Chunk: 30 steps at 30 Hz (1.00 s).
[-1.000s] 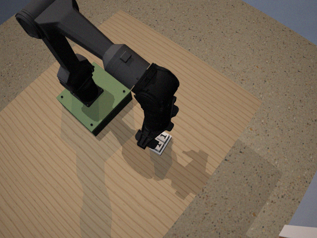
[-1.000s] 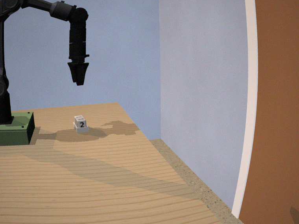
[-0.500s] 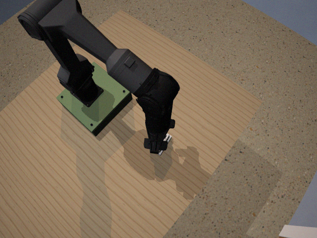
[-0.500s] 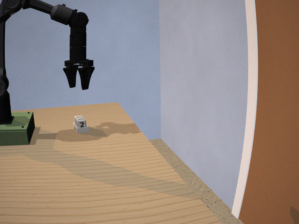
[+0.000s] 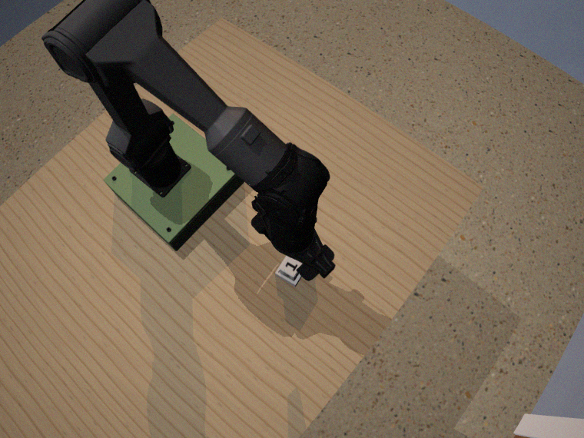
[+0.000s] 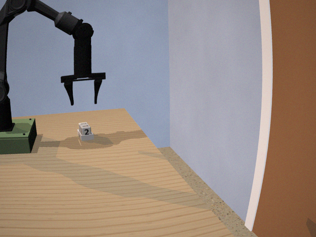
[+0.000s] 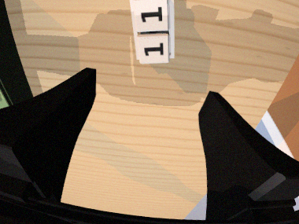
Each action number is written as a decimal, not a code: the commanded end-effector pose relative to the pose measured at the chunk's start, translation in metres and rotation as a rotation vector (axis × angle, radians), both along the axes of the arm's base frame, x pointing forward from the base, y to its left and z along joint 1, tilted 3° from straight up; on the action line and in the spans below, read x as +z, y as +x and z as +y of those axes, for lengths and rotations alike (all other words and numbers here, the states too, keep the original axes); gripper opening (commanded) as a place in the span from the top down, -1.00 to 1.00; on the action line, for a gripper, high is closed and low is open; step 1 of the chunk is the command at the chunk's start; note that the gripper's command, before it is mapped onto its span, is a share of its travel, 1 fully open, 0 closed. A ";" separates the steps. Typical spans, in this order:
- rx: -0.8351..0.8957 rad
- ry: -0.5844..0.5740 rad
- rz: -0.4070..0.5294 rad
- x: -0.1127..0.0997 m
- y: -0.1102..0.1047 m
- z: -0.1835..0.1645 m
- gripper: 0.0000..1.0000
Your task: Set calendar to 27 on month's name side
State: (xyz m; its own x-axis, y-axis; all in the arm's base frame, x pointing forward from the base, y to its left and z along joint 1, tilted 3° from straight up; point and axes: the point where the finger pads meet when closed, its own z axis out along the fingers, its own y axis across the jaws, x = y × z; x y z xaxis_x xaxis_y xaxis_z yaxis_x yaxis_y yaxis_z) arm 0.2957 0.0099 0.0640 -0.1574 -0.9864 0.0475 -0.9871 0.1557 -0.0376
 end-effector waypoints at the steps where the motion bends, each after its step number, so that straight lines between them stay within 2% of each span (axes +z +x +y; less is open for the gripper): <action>1: 0.110 0.007 0.009 -0.005 0.000 0.000 -1.00; 5: 0.230 0.004 0.015 -0.010 -0.001 0.000 -1.00; 12: 0.263 0.002 0.014 -0.010 0.000 0.000 -1.00; 13: 0.261 0.002 0.014 -0.010 0.000 0.000 -0.21; 30: 0.261 0.002 0.014 -0.010 0.000 0.000 -0.21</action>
